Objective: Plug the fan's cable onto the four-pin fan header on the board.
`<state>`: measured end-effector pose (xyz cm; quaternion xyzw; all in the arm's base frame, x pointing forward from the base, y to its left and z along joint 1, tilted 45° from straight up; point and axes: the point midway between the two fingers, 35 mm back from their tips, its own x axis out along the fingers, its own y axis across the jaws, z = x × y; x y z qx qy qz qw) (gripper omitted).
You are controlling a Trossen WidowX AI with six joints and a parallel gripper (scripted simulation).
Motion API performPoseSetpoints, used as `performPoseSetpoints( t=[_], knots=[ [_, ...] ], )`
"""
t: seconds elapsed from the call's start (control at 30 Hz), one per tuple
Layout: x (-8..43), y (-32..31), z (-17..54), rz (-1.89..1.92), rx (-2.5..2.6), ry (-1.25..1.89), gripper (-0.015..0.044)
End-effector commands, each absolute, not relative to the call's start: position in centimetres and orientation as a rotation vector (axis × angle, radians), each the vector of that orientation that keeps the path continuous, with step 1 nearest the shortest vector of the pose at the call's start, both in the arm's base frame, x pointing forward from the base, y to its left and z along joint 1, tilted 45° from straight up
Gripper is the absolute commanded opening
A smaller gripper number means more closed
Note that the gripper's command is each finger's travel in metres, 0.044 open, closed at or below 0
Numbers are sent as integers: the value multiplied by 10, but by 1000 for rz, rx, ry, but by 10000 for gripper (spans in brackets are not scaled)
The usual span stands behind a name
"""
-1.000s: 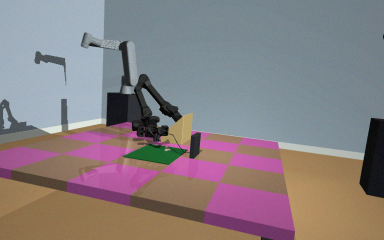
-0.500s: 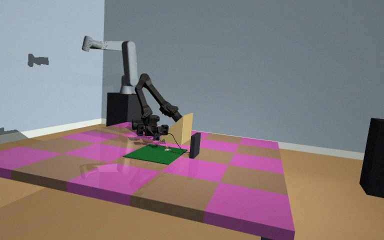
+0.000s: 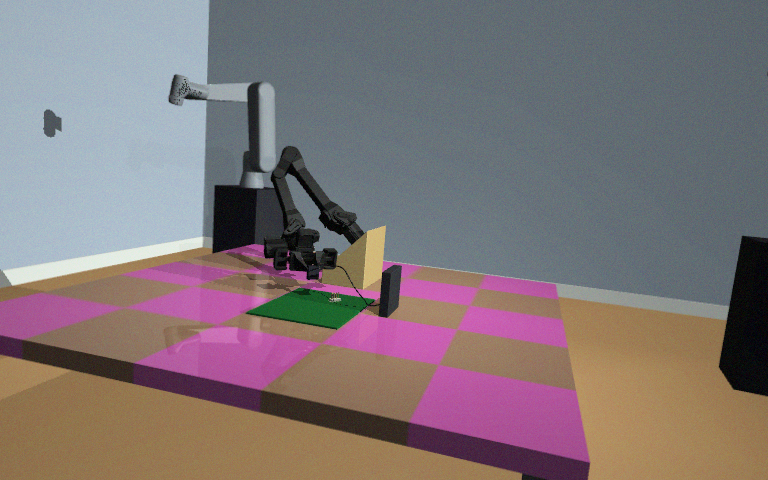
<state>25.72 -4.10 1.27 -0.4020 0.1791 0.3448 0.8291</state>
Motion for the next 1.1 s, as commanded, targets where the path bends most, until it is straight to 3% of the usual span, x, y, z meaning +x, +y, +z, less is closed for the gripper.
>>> performPoseSetpoints(
  t=[0.0,1.07],
  knots=[
    [257,-43,11,733,-853,381,0],
    [261,-63,-9,735,-854,380,0]
  ],
)
